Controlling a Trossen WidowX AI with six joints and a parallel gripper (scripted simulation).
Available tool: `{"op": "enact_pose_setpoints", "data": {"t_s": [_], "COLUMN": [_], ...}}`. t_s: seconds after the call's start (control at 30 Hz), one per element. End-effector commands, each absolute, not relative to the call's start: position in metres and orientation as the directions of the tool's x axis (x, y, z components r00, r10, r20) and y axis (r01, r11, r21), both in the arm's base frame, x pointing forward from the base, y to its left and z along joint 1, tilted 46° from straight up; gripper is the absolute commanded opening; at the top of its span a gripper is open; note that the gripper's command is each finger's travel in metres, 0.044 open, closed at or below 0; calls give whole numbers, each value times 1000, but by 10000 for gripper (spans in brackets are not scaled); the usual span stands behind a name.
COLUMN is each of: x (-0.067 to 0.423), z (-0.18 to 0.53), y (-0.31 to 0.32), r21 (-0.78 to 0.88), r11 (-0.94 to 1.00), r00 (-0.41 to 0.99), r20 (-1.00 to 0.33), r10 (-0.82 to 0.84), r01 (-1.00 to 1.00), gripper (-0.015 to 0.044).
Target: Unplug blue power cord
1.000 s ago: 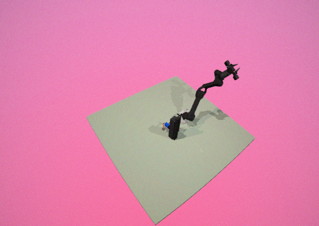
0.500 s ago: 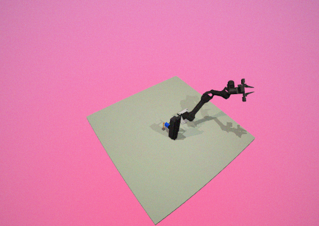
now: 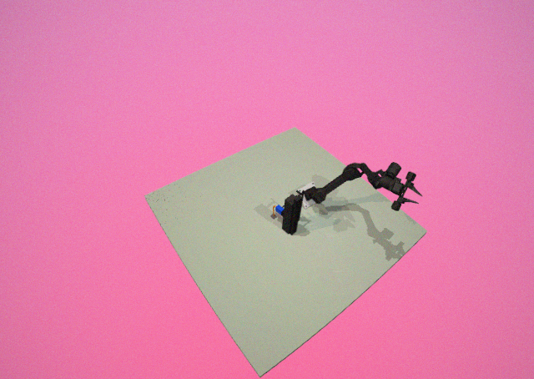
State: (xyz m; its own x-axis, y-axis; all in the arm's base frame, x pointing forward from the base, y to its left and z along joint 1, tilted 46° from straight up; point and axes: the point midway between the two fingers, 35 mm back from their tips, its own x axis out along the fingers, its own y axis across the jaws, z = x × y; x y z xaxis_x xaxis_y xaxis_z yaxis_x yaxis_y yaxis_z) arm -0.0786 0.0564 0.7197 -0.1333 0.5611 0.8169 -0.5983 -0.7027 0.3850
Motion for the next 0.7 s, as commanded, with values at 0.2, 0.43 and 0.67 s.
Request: {"op": "enact_pose_setpoints", "data": {"t_s": [0.2,0.43,0.67], "x": [54,139,227], "z": [702,673,624], "y": [101,111,111], "r21": [579,711,848], "r11": [-477,-315,-143], "r00": [210,425,625], "r20": [754,654,480], "r10": [623,626,616], "r01": [-661,-629,-511], "gripper": [160,160,160]}}
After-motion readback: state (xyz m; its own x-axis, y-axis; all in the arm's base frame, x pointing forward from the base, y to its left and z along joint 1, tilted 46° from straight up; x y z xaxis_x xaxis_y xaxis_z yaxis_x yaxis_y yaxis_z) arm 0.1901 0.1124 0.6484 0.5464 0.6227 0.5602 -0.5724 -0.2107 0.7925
